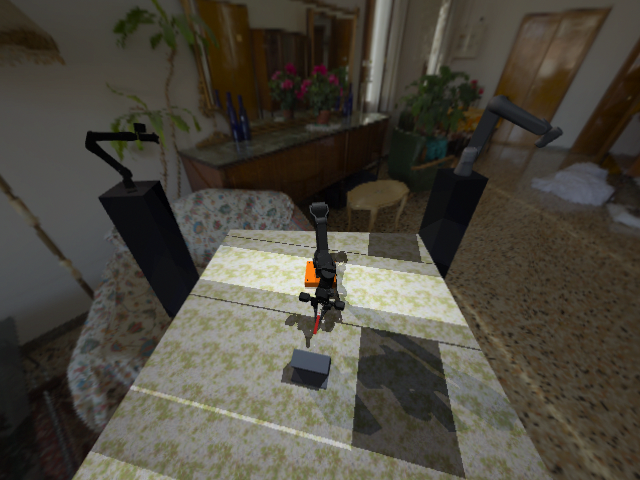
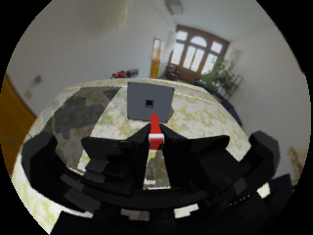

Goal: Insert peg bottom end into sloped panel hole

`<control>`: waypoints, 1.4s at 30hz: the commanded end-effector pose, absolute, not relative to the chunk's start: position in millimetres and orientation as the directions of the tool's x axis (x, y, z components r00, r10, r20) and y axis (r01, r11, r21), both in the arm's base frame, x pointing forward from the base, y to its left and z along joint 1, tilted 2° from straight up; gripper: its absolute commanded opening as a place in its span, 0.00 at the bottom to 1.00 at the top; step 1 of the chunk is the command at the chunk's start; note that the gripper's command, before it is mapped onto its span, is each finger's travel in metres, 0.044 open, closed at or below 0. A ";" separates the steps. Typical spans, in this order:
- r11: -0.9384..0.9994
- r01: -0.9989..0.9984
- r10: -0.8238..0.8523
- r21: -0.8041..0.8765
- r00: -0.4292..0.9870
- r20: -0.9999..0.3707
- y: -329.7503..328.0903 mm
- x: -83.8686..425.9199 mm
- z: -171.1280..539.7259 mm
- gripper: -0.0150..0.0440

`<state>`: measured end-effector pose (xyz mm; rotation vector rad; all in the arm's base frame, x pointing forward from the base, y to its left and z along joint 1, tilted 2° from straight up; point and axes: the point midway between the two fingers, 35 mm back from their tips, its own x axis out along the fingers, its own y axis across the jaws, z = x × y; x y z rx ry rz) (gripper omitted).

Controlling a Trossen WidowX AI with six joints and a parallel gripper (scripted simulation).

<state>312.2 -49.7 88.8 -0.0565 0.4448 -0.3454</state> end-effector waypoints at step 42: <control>0.942 0.331 -0.325 -0.047 0.876 -0.356 -52.4 340.3 82.4 0.25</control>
